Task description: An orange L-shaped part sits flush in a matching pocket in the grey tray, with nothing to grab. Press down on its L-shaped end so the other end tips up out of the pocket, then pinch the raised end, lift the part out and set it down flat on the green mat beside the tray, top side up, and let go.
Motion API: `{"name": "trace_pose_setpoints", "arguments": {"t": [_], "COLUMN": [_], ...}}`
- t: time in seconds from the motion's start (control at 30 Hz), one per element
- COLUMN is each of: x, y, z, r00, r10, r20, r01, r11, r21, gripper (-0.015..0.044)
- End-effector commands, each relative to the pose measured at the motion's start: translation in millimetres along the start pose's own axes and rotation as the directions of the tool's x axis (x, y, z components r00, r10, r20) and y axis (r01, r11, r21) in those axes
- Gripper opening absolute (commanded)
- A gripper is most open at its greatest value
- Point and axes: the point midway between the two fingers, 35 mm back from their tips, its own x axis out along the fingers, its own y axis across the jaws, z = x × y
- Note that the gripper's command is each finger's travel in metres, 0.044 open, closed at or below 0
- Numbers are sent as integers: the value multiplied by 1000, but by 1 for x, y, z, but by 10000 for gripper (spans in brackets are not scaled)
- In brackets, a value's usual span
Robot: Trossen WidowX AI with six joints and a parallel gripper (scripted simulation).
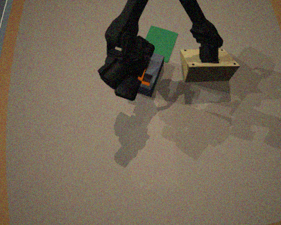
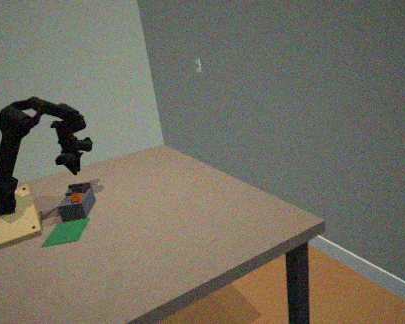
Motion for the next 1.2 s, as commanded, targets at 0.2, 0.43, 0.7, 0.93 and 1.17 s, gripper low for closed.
{"name": "trace_pose_setpoints", "arguments": {"t": [0.2,0.43,0.7,0.93,1.17], "x": [64,68,81,93,100], "y": [-3,-3,-3,-4,-4], "z": [-1,-1,-1,-1,-1], "r00": [1000,1000,1000,1000,1000], "r10": [-10,-9,-9,-10,-11], "r20": [-2,-2,-1,-1,-1], "r01": [10,9,9,10,11], "r11": [1000,1000,1000,1000,1000], "r21": [-1,-1,-1,-1,-1], "gripper": [180,180,180,180,180]}}
